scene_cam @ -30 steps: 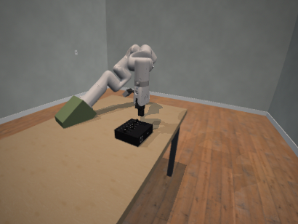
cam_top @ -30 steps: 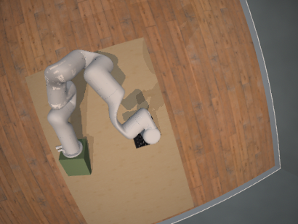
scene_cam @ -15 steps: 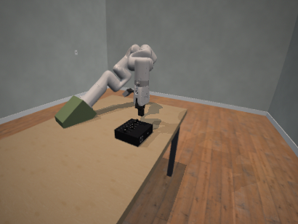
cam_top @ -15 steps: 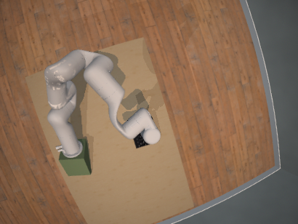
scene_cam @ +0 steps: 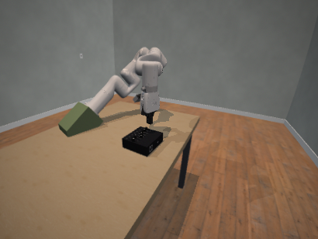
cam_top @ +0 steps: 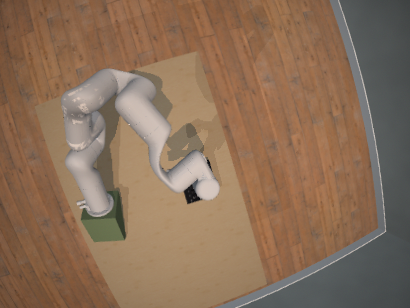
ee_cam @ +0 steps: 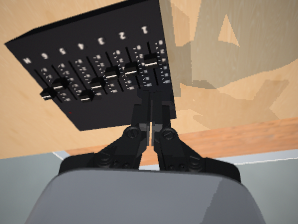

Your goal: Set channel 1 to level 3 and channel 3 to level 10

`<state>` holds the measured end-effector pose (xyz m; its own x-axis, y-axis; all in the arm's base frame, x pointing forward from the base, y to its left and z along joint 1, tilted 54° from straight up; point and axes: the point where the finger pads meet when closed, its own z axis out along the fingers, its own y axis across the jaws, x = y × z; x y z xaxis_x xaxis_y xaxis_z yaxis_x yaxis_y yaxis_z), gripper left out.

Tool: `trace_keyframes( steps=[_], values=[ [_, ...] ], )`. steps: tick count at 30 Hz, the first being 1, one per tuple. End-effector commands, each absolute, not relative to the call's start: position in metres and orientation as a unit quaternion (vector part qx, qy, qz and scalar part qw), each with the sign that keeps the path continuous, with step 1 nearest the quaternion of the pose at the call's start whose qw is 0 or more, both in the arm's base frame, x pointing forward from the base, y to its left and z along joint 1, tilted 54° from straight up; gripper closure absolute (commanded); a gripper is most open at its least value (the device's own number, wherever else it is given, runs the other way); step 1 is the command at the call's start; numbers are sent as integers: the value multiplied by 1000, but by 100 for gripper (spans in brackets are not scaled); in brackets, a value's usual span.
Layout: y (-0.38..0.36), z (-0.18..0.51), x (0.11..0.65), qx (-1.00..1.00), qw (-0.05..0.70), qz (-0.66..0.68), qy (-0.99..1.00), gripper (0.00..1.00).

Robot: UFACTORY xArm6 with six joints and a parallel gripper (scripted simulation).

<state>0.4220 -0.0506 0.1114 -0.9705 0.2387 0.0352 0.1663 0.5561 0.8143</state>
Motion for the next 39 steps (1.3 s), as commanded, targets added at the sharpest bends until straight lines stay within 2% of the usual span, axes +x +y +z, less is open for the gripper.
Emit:
trace_keyframes(
  steps=[1,5,7,20,22,23,39],
  values=[
    [-54,108,419,229,-20,456,860,100],
    [-54,106,417,271,-42,454,848,100],
    [-55,104,415,342,-81,449,821,100],
    [-62,88,399,568,-204,413,682,100],
    [-62,88,399,568,-204,413,682,100],
    [-62,87,397,613,-232,399,641,100],
    [-66,74,383,781,-341,315,417,100]
  ],
)
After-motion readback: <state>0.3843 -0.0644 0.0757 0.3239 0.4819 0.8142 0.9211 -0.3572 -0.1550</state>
